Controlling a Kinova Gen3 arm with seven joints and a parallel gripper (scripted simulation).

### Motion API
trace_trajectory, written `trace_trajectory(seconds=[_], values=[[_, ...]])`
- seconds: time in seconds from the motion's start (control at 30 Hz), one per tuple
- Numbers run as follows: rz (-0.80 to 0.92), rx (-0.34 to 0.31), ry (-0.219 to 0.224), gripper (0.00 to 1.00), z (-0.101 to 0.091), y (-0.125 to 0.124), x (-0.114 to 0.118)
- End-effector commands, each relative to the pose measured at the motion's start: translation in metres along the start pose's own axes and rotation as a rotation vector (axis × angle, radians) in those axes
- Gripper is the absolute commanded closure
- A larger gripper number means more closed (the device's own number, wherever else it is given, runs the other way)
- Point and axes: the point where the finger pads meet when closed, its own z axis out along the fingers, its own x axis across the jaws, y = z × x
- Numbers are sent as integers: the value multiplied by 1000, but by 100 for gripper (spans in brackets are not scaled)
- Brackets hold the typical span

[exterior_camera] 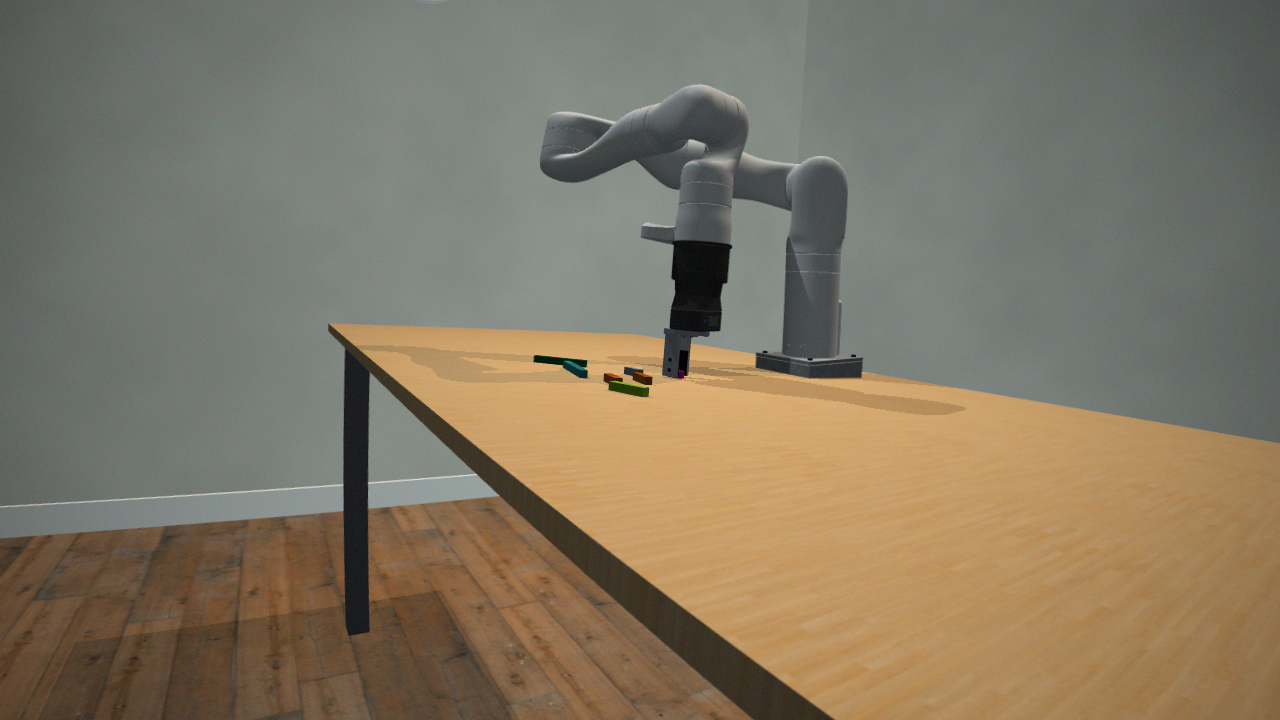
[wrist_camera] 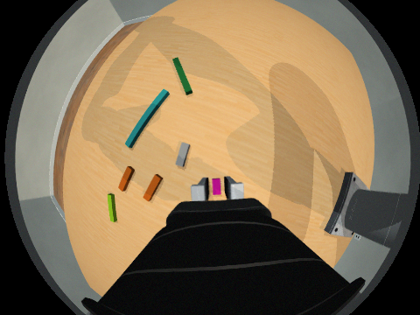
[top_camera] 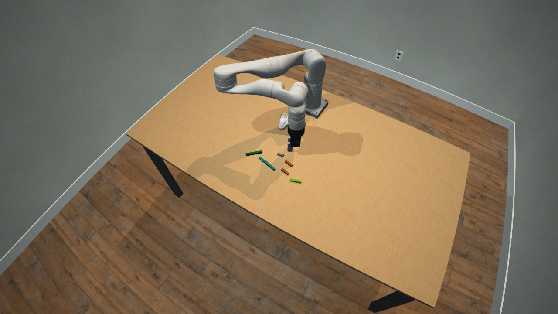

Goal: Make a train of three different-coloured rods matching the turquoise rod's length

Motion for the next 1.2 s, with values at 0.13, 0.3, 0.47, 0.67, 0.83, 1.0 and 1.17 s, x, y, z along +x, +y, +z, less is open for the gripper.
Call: trace_trajectory(seconds=[0.13,0.3,0.47,0.67,0.83,1.0,1.17], values=[[1,0,-5,46,1,1,-1],[1,0,-5,46,1,1,-1],[1,0,-5,46,0,1,-1],[1,0,-5,46,-8,1,0],[1,-1,-4,46,-21,1,0],[1,-1,-4,46,-32,1,0],[2,-2,-8,46,-52,1,-2]])
